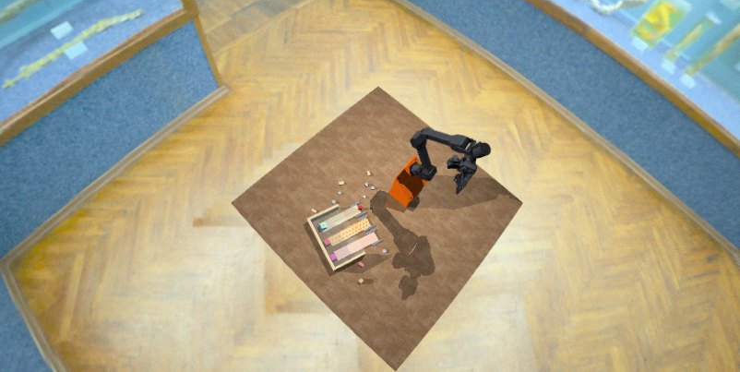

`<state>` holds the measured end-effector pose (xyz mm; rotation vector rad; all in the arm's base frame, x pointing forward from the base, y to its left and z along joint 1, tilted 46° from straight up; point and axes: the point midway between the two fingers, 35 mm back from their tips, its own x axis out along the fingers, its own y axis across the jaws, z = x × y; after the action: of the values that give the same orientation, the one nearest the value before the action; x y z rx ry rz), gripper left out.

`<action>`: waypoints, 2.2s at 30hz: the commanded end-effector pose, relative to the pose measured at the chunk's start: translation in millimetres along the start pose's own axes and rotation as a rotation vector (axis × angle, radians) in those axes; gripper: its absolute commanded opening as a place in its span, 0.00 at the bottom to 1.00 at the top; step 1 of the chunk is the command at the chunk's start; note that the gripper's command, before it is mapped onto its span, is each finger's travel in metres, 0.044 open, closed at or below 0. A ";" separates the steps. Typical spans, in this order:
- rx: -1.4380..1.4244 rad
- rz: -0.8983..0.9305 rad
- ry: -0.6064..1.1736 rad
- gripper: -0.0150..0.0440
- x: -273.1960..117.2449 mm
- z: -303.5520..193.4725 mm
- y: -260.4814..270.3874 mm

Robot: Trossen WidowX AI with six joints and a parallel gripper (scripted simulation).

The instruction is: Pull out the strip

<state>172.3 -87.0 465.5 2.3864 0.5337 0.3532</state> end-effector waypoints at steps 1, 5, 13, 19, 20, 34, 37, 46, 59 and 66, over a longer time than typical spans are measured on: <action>-0.003 0.001 0.001 0.93 -0.2 -1.2 -0.5; -0.082 0.021 0.017 0.93 -3.0 -29.5 -13.4; -0.435 0.056 0.038 0.93 26.6 -112.8 -85.5; -0.743 0.020 0.012 0.93 89.4 -132.2 -155.6; -0.791 0.009 0.007 0.93 101.4 -130.5 -166.4; -1.295 -0.263 -0.082 0.93 233.3 5.3 -272.2; -1.368 -0.342 -0.097 0.93 245.9 50.1 -286.0; -1.495 -0.538 -0.127 0.93 245.6 185.6 -298.8; -1.473 -0.686 0.010 0.93 143.2 348.5 -334.6; -1.460 -0.677 0.032 0.93 122.9 358.3 -341.2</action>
<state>327.3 15.5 -8.6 0.7439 0.7084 0.2702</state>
